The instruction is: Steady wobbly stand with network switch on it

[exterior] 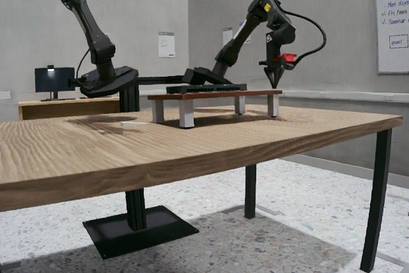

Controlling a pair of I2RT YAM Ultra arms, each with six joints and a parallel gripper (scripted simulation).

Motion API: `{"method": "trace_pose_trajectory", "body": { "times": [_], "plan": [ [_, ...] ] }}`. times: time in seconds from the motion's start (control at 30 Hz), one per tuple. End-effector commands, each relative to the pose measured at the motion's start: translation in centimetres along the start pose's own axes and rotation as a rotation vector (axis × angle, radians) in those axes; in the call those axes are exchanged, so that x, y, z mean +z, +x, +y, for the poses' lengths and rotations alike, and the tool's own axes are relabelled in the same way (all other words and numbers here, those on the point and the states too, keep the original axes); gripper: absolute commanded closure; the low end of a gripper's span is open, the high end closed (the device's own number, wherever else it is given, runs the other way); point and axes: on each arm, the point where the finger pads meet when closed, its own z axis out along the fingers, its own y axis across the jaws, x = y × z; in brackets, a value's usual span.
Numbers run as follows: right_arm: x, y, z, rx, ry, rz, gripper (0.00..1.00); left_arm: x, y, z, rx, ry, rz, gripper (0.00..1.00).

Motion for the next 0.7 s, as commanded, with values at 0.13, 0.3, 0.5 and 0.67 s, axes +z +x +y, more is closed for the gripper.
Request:
{"method": "trace_pose_trajectory", "body": {
  "times": [0.13,0.3,0.5,0.67],
  "plan": [
    [-0.9,-1.8,0.6,-0.007,-0.016,-0.057,0.58,1.1,0.7,0.0,0.007,-0.006,0.028,1.00],
    [-0.9,-1.8,0.6,-0.007,-0.016,-0.057,0.58,1.7,1.1,0.0,0.012,-0.008,0.041,1.00],
    [-0.9,-1.8,0.6,-0.007,-0.016,-0.057,0.58,2.5,1.3,0.0,0.015,-0.009,0.054,1.00],
    [-0.9,-1.8,0.6,-0.007,-0.016,-0.057,0.58,3.1,1.7,-0.1,0.017,-0.012,0.069,1.00]
  ]
}}
